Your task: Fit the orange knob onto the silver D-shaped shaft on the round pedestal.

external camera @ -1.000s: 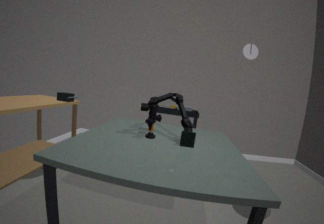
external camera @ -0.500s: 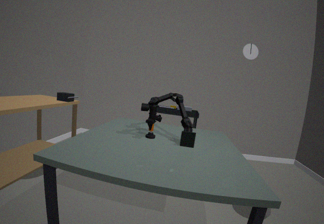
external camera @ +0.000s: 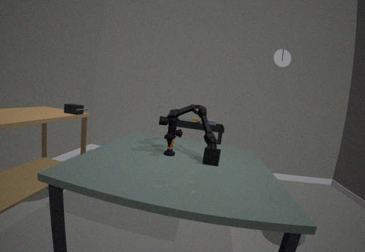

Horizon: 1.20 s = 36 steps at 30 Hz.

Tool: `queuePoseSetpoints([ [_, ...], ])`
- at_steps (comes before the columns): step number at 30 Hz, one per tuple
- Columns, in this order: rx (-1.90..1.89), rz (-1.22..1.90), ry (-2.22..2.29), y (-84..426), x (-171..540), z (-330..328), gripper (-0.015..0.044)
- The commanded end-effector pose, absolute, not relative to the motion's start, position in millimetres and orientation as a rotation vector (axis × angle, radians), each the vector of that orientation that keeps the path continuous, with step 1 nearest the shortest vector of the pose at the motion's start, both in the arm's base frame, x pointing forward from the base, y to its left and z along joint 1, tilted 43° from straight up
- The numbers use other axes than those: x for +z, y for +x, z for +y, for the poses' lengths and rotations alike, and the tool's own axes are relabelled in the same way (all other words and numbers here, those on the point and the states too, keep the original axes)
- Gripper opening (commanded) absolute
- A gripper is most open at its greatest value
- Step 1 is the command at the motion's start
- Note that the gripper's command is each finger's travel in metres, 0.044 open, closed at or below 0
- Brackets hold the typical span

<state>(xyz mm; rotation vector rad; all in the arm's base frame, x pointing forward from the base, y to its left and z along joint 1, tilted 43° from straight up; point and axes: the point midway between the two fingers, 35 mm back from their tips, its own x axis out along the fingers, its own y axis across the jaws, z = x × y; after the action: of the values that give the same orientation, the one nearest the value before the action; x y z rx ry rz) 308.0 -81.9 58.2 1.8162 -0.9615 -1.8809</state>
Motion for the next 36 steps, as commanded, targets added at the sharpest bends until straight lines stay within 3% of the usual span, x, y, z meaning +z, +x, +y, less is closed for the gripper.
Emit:
queuePoseSetpoints([
  [1,-1.879,-0.957,1.814,309.2,60.0,-81.1,0.0],
  [13,-1.901,-0.729,1.691,312.6,62.8,-80.0,0.0],
  [36,-1.9,-0.729,1.691,312.5,61.7,-80.5,0.0],
])
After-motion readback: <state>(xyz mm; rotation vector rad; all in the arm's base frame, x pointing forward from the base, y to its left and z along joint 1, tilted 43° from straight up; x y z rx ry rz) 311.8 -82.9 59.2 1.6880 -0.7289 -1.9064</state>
